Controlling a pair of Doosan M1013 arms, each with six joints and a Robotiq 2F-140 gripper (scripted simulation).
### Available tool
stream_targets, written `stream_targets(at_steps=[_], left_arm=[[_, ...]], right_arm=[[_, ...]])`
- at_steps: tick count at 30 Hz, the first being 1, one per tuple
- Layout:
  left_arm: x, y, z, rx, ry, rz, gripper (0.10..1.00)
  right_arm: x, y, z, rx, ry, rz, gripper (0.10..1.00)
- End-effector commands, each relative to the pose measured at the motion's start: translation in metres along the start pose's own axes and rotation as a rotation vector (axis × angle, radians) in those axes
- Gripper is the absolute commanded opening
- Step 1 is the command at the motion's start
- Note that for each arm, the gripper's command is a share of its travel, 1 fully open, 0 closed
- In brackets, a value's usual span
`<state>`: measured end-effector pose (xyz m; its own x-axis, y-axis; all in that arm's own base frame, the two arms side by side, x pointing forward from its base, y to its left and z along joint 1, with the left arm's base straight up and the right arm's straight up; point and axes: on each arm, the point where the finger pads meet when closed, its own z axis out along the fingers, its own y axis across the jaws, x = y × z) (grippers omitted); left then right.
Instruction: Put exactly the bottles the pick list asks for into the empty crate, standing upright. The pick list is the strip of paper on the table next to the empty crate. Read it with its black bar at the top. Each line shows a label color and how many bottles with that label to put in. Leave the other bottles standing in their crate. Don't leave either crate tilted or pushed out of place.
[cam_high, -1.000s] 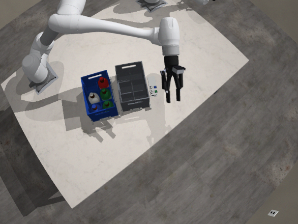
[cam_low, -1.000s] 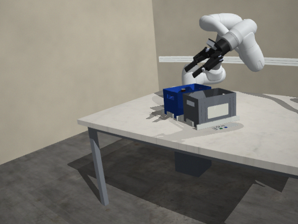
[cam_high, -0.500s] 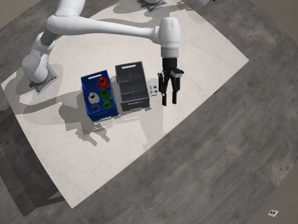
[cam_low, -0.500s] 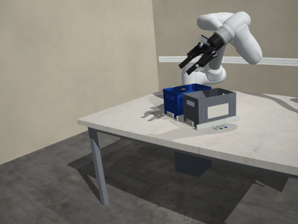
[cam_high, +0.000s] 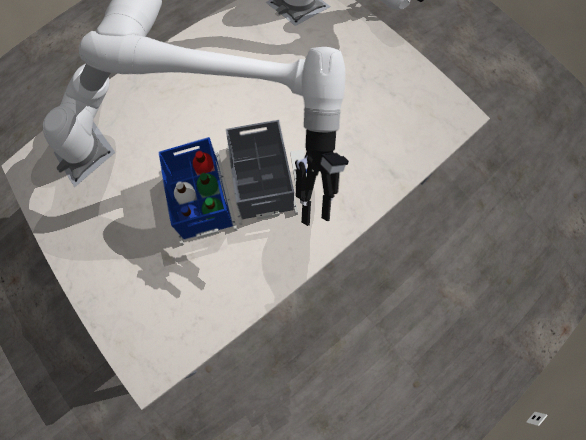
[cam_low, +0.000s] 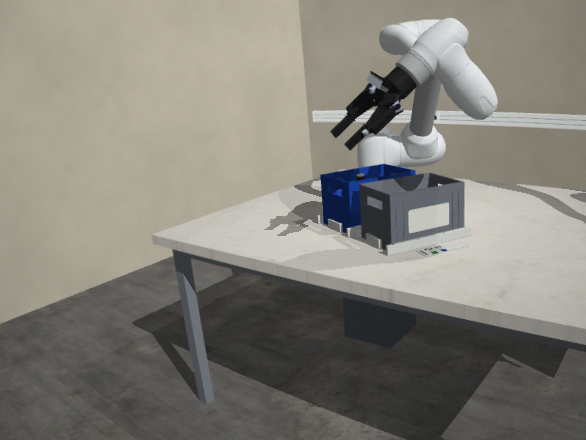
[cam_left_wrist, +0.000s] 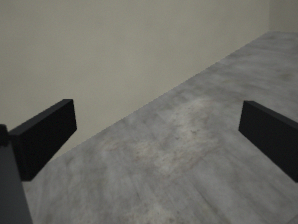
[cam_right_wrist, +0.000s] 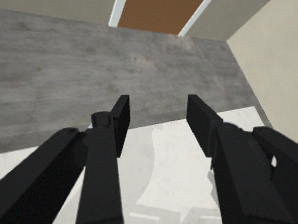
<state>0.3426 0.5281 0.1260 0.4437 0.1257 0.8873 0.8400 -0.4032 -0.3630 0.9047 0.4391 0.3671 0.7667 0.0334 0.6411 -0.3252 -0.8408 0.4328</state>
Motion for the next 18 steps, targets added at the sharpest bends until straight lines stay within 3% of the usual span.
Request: stream_targets(at_steps=[1, 2, 5, 15, 18], left_arm=[[0.001, 0.0, 0.0, 0.0, 0.001, 0.0, 1.0], [0.001, 0.0, 0.0, 0.0, 0.001, 0.0, 1.0], [0.001, 0.0, 0.0, 0.0, 0.001, 0.0, 1.0], [0.001, 0.0, 0.0, 0.0, 0.001, 0.0, 1.0], [0.001, 0.0, 0.0, 0.0, 0.001, 0.0, 1.0]], right_arm=[[-0.001, 0.016, 0.011, 0.001, -0.001, 0.0, 0.442], [-0.002, 0.018, 0.012, 0.001, -0.001, 0.0, 0.442], [-0.005, 0.03, 0.02, 0.007, -0.089, -0.038, 0.442], [-0.013, 0.062, 0.042, 0.007, -0.089, -0.038, 0.442], [-0.017, 0.075, 0.05, 0.022, -0.174, -0.072, 0.442]])
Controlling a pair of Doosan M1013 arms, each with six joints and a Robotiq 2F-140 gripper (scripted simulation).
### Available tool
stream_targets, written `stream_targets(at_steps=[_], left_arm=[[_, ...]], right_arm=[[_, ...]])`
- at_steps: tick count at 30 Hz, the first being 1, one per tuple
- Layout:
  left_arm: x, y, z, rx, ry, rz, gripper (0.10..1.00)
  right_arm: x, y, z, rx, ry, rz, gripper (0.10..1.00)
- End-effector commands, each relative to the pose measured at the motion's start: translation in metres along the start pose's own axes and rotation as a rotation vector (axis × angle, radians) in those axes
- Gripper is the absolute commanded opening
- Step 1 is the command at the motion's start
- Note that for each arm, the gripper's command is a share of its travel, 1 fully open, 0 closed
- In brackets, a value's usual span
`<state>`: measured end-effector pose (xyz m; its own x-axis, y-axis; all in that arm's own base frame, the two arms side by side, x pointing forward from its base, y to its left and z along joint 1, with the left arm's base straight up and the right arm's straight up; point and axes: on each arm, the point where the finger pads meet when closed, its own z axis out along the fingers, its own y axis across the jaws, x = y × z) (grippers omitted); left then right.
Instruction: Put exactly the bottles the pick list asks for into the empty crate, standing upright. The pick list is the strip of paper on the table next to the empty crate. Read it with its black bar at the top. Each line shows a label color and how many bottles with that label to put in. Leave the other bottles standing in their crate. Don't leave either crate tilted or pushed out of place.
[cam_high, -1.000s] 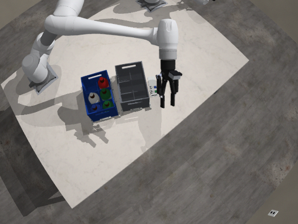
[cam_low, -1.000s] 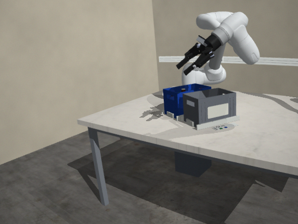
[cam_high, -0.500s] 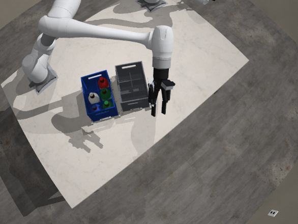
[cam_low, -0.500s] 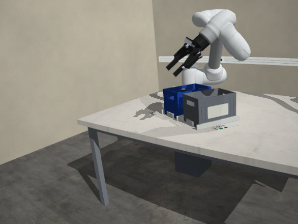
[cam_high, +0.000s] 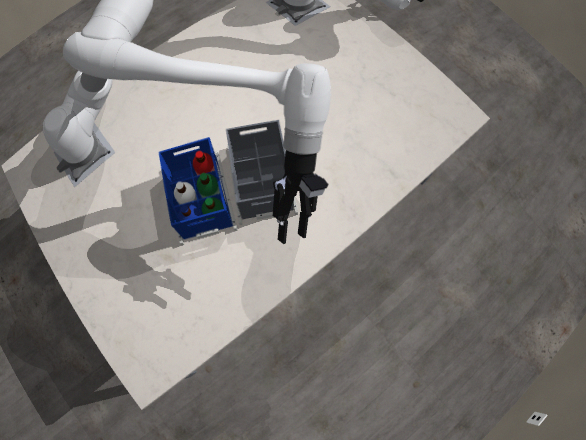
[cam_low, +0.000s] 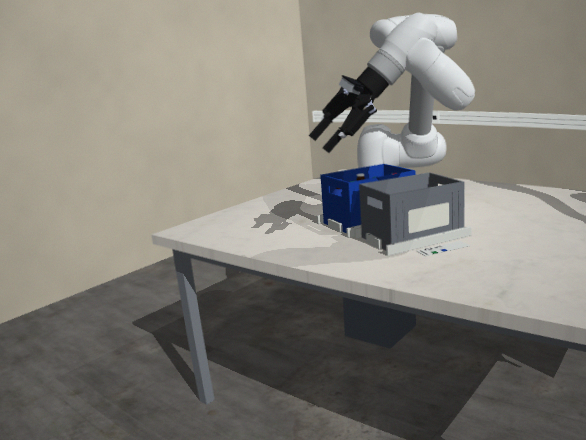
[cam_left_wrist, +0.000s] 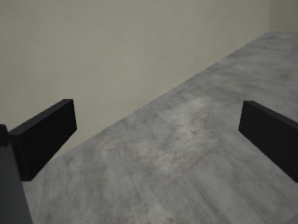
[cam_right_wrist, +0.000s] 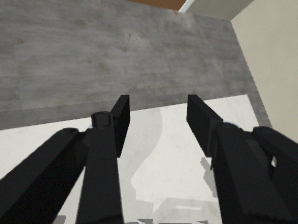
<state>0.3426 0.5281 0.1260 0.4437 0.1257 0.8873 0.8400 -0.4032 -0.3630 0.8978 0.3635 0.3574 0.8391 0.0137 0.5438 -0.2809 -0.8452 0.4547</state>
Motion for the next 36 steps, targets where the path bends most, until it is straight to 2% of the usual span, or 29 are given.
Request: stream_targets(at_steps=[1, 9, 12, 20, 22, 24, 25, 32, 34, 36], left_arm=[[0.001, 0.0, 0.0, 0.0, 0.001, 0.0, 1.0], [0.001, 0.0, 0.0, 0.0, 0.001, 0.0, 1.0], [0.001, 0.0, 0.0, 0.0, 0.001, 0.0, 1.0], [0.001, 0.0, 0.0, 0.0, 0.001, 0.0, 1.0], [0.001, 0.0, 0.0, 0.0, 0.001, 0.0, 1.0], [0.001, 0.0, 0.0, 0.0, 0.001, 0.0, 1.0], [0.001, 0.0, 0.0, 0.0, 0.001, 0.0, 1.0], [0.001, 0.0, 0.0, 0.0, 0.001, 0.0, 1.0], [0.001, 0.0, 0.0, 0.0, 0.001, 0.0, 1.0], [0.001, 0.0, 0.0, 0.0, 0.001, 0.0, 1.0]], right_arm=[[-0.004, 0.017, 0.009, 0.012, -0.061, -0.023, 0.442], [-0.011, 0.042, 0.025, 0.012, -0.061, -0.024, 0.442], [-0.016, 0.055, 0.032, 0.036, -0.141, -0.054, 0.442], [-0.028, 0.087, 0.049, 0.036, -0.141, -0.054, 0.442], [-0.032, 0.095, 0.053, 0.06, -0.2, -0.075, 0.442], [-0.032, 0.095, 0.053, 0.06, -0.2, -0.075, 0.442], [-0.033, 0.099, 0.055, 0.068, -0.218, -0.081, 0.442], [-0.046, 0.127, 0.069, 0.068, -0.218, -0.081, 0.442], [-0.051, 0.136, 0.072, 0.1, -0.273, -0.099, 0.442], [-0.055, 0.144, 0.075, 0.109, -0.288, -0.104, 0.442]])
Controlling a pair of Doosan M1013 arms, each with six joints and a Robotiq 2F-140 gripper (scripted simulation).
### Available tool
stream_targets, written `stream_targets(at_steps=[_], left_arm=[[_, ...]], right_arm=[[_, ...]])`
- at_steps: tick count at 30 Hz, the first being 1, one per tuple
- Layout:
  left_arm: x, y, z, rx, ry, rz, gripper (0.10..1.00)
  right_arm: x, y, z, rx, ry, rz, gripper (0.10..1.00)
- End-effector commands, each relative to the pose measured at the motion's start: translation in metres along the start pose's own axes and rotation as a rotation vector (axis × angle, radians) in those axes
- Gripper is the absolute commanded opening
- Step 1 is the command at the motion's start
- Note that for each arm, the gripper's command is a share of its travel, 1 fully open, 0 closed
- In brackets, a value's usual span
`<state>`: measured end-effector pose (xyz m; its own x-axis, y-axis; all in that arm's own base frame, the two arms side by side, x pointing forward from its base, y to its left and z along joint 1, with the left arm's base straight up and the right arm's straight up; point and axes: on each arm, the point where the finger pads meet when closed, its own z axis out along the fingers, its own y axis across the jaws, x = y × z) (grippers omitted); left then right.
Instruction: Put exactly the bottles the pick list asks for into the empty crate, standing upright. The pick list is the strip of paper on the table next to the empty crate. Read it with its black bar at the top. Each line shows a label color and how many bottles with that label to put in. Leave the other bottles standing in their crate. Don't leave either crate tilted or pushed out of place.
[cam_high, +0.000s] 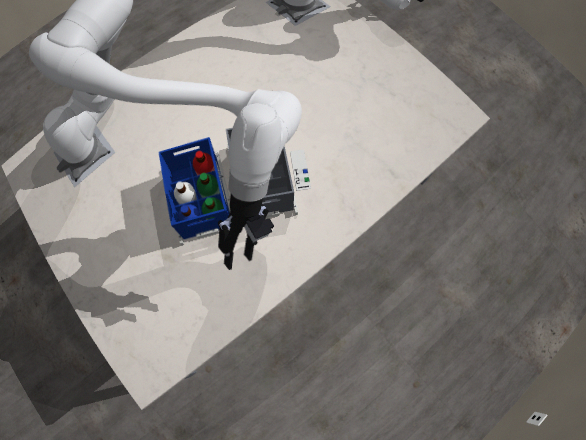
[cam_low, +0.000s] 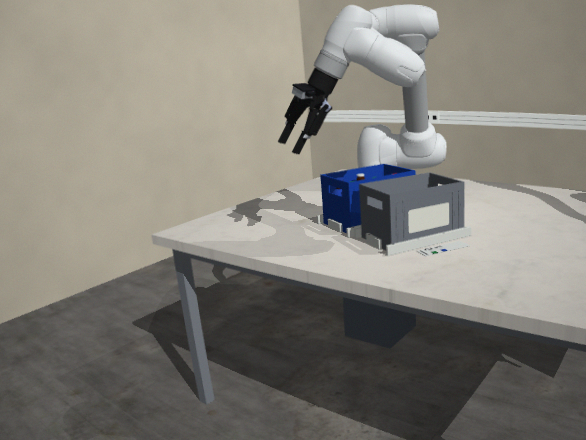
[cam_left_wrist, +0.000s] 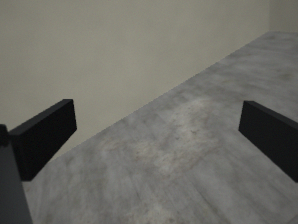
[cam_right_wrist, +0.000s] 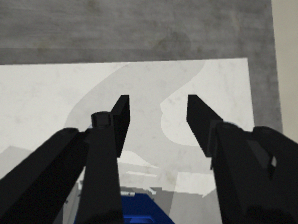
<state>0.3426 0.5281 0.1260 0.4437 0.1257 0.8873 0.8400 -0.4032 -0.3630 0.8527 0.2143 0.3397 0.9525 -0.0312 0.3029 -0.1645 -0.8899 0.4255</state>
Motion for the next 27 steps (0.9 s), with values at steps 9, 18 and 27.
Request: stream_targets(at_steps=[9, 18, 27], left_arm=[[0.001, 0.0, 0.0, 0.0, 0.001, 0.0, 1.0], [0.001, 0.0, 0.0, 0.0, 0.001, 0.0, 1.0], [0.001, 0.0, 0.0, 0.0, 0.001, 0.0, 1.0]], right_arm=[[-0.022, 0.041, 0.017, 0.069, -0.097, -0.034, 0.442], [-0.045, 0.077, 0.032, 0.114, -0.143, -0.05, 0.442], [-0.066, 0.104, 0.041, 0.149, -0.172, -0.06, 0.442]])
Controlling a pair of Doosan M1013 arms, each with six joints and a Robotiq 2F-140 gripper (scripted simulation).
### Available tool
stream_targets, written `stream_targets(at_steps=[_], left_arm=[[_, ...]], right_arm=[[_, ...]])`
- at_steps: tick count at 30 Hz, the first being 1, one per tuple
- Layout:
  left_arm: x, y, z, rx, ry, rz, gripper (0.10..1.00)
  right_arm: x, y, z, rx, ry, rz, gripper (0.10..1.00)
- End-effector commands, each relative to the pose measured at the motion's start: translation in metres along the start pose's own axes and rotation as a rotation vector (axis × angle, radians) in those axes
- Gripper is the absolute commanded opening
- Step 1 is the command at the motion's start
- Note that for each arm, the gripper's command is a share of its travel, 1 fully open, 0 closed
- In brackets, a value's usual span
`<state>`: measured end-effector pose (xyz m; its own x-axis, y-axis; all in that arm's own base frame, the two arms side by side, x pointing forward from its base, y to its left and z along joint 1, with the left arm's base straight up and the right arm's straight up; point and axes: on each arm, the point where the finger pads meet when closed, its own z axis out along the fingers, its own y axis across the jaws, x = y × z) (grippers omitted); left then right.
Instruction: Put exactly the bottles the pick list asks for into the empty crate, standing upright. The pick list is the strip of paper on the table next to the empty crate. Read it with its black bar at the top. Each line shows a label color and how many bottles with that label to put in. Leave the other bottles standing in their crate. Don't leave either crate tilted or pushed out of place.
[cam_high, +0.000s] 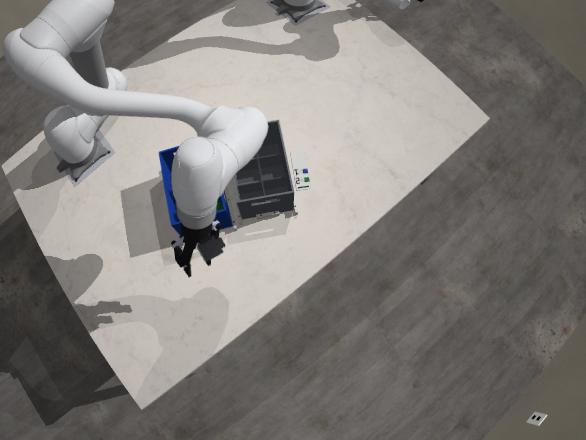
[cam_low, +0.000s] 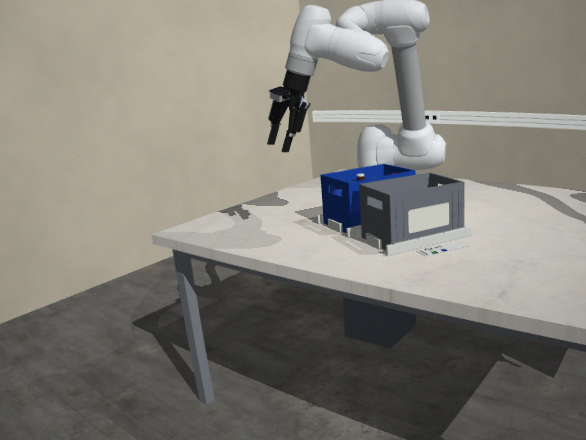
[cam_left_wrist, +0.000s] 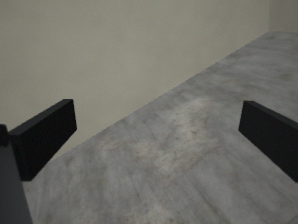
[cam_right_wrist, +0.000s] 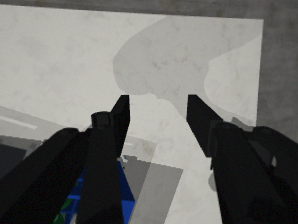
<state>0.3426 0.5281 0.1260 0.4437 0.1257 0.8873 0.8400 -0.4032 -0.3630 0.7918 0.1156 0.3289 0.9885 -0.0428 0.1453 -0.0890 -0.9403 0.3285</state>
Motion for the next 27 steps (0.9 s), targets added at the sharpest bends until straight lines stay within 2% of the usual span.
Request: stream_targets(at_steps=[1, 8, 10, 18, 20, 25, 27], left_arm=[[0.001, 0.0, 0.0, 0.0, 0.001, 0.0, 1.0], [0.001, 0.0, 0.0, 0.0, 0.001, 0.0, 1.0], [0.001, 0.0, 0.0, 0.0, 0.001, 0.0, 1.0], [0.001, 0.0, 0.0, 0.0, 0.001, 0.0, 1.0], [0.001, 0.0, 0.0, 0.0, 0.001, 0.0, 1.0], [0.001, 0.0, 0.0, 0.0, 0.001, 0.0, 1.0], [0.001, 0.0, 0.0, 0.0, 0.001, 0.0, 1.0]], right_arm=[[-0.011, 0.014, 0.004, 0.053, -0.039, -0.015, 0.442], [-0.031, 0.037, 0.011, 0.062, -0.046, -0.018, 0.442], [-0.038, 0.044, 0.013, 0.119, -0.078, -0.031, 0.442], [-0.057, 0.062, 0.018, 0.127, -0.083, -0.033, 0.442], [-0.065, 0.069, 0.019, 0.188, -0.107, -0.045, 0.442], [-0.083, 0.084, 0.023, 0.196, -0.111, -0.047, 0.442], [-0.092, 0.09, 0.024, 0.26, -0.127, -0.057, 0.442]])
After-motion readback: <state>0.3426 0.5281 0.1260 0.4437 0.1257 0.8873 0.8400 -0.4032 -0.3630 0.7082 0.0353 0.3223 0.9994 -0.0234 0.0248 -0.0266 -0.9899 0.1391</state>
